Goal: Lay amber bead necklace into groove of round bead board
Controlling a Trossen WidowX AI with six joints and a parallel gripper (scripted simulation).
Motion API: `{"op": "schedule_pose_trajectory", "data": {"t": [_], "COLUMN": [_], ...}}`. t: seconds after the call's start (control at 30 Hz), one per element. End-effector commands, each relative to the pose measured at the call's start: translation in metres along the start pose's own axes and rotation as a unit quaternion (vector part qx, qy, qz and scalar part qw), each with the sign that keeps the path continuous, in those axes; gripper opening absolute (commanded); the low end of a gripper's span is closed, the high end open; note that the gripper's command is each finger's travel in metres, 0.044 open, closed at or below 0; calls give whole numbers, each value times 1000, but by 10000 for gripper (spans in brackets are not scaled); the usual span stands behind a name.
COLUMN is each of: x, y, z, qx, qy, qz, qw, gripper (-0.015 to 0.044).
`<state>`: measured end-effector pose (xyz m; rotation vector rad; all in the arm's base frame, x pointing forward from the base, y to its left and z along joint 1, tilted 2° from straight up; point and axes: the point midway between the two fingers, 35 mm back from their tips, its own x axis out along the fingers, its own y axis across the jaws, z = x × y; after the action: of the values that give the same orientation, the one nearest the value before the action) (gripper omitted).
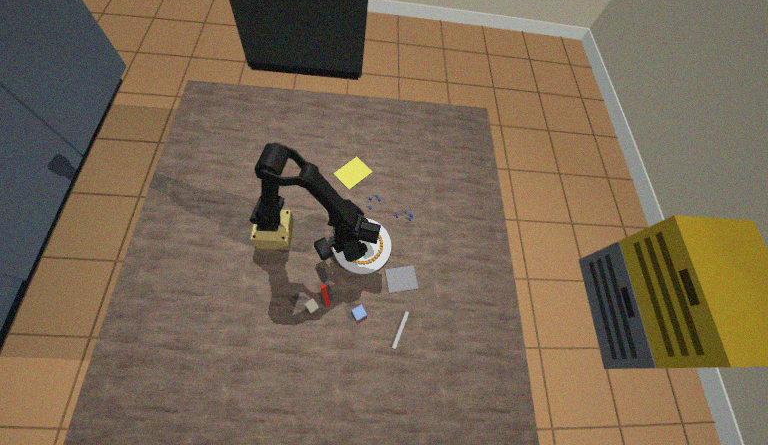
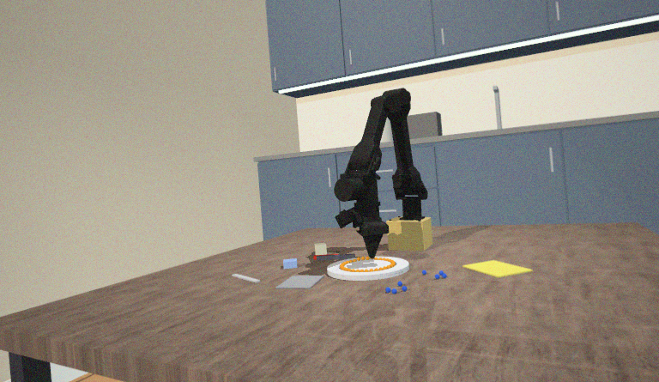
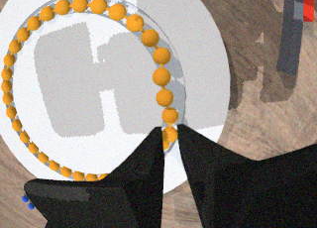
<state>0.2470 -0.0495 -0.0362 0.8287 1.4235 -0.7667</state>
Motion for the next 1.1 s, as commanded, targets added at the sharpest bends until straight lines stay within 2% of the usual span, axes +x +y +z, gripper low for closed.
{"op": "schedule_pose_trajectory", "data": {"t": [0.0,0.43,1.07], "x": [-1,-2,-6], "y": [0,-1,-1], "z": [0,-1,-1], "qx": [0,0,-2], "qy": [-1,2,2], "qz": [1,-2,-2], "qw": [1000,1000,1000], "gripper": [105,440,440]}}
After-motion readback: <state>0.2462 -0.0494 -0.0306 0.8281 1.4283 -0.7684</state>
